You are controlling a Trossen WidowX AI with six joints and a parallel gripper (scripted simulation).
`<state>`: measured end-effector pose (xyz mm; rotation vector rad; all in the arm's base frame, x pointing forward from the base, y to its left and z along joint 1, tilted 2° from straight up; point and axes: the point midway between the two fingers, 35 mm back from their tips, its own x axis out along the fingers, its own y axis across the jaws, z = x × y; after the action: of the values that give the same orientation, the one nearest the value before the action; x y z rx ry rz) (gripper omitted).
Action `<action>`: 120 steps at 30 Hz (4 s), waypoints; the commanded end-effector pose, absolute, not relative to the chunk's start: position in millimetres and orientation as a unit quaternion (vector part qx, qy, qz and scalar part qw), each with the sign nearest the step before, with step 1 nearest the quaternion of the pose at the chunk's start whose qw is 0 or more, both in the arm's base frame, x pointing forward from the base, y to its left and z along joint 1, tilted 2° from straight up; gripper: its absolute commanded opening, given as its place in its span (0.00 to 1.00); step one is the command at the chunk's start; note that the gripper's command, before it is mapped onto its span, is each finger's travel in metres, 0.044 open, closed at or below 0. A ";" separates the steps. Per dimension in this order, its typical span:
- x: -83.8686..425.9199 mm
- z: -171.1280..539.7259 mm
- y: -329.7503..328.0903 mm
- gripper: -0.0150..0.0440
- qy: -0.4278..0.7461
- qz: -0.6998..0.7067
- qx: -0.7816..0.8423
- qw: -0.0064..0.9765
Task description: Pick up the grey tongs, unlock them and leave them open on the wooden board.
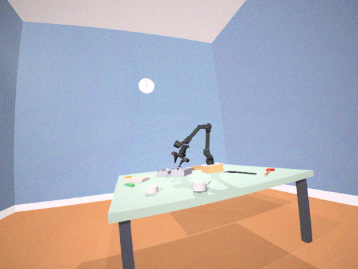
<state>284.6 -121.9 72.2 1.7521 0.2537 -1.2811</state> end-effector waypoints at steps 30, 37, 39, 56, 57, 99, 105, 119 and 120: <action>311.0 30.0 -140.1 0.69 0.105 -0.519 0.712 0.461; 315.1 19.9 -143.9 0.69 0.104 -0.519 0.712 0.462; 316.2 16.9 -145.0 0.69 0.104 -0.519 0.712 0.462; 317.7 11.0 -147.2 0.38 0.102 -0.520 0.712 0.461; 317.7 11.0 -147.2 0.37 0.102 -0.520 0.712 0.461; 313.8 82.8 -144.5 0.00 0.177 -0.563 0.694 0.412; 313.0 82.0 -142.8 0.00 0.211 -0.582 0.685 0.384; 308.7 84.0 -137.9 0.00 0.282 -0.620 0.661 0.314; 308.6 84.1 -137.9 0.00 0.283 -0.620 0.661 0.313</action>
<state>306.6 -137.2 80.6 1.7388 0.7296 -1.6321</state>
